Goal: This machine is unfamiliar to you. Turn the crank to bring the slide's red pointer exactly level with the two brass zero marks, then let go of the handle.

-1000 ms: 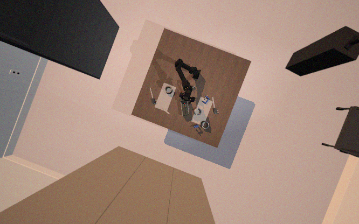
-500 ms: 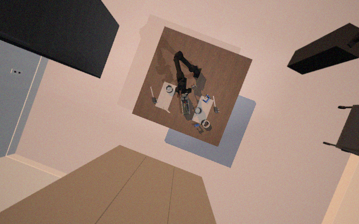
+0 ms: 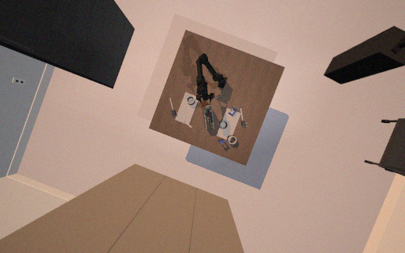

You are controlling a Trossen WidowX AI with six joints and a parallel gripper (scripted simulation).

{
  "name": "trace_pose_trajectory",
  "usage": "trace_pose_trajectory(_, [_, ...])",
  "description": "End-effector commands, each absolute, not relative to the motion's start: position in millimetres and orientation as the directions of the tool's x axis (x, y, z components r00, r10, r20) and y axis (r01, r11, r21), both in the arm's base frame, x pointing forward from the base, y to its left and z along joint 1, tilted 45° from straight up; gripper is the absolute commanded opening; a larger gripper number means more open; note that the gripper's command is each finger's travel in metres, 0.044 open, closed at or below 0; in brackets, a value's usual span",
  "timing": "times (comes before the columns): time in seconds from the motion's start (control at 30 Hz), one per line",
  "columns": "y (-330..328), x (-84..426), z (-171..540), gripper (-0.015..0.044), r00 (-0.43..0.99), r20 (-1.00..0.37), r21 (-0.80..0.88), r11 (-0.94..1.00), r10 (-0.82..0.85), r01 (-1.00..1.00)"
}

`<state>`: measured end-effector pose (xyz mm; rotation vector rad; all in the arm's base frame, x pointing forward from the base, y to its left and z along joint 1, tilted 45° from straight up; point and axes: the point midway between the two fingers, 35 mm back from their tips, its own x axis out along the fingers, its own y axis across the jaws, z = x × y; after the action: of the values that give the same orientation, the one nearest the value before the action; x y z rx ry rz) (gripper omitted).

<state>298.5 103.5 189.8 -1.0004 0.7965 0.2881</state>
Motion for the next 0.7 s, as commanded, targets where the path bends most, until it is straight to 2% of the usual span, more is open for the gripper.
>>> trace_pose_trajectory(0.0, [97,300,182,0.044,0.685,-0.717,-0.635,0.527,-0.13,-0.565])
trace_pose_trajectory(0.67, [38,312,124,0.044,0.69,-0.712,-0.641,0.524,-0.132,-0.561])
